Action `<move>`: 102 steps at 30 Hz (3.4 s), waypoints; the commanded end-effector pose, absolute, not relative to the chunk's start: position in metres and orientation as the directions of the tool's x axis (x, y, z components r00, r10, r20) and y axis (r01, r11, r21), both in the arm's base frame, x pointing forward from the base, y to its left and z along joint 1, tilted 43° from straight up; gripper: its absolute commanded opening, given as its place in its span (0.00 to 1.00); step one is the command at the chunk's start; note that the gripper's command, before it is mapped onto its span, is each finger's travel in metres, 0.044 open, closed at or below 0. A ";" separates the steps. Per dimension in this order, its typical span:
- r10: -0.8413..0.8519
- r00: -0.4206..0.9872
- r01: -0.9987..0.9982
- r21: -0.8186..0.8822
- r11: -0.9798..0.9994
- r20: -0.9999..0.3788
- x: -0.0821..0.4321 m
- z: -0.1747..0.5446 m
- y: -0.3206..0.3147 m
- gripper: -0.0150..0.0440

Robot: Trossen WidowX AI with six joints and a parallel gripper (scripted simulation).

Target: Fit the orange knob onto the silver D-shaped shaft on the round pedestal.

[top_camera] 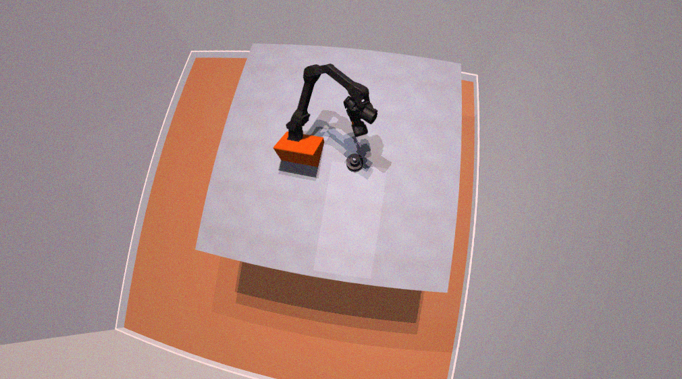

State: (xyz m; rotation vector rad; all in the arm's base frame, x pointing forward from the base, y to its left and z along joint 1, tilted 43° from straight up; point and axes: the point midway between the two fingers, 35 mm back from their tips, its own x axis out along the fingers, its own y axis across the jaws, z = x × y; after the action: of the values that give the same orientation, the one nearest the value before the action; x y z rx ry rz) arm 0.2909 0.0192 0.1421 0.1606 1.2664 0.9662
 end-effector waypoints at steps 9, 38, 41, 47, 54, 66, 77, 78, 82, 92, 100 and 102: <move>0.680 -0.021 -0.524 0.587 0.617 -0.733 0.302 0.113 0.000 0.25; 0.674 -0.020 -0.527 0.581 0.620 -0.738 0.315 0.033 -0.039 0.25; 0.676 -0.020 -0.526 0.582 0.620 -0.737 0.315 0.025 -0.043 0.25; 0.678 -0.020 -0.526 0.585 0.618 -0.735 0.314 0.010 -0.049 0.25; 0.678 -0.020 -0.524 0.585 0.618 -0.734 0.314 0.005 -0.045 0.25; 0.679 -0.020 -0.526 0.585 0.617 -0.734 0.314 -0.008 -0.033 0.25; 0.679 -0.020 -0.527 0.585 0.617 -0.734 0.315 -0.008 -0.031 0.25; 0.679 -0.020 -0.527 0.585 0.617 -0.734 0.315 -0.008 -0.031 0.25; 0.679 -0.020 -0.527 0.585 0.617 -0.734 0.314 -0.009 -0.031 0.25; 0.679 -0.020 -0.526 0.585 0.617 -0.734 0.313 -0.009 -0.031 0.25; 0.679 -0.020 -0.526 0.585 0.617 -0.734 0.314 -0.006 -0.035 0.25; 0.679 -0.020 -0.534 0.582 0.613 -0.734 0.314 -0.006 -0.035 0.25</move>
State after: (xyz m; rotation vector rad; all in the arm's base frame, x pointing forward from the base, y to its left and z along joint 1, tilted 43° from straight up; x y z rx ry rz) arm 0.3127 -0.0330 -0.0077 0.1523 1.2712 0.9643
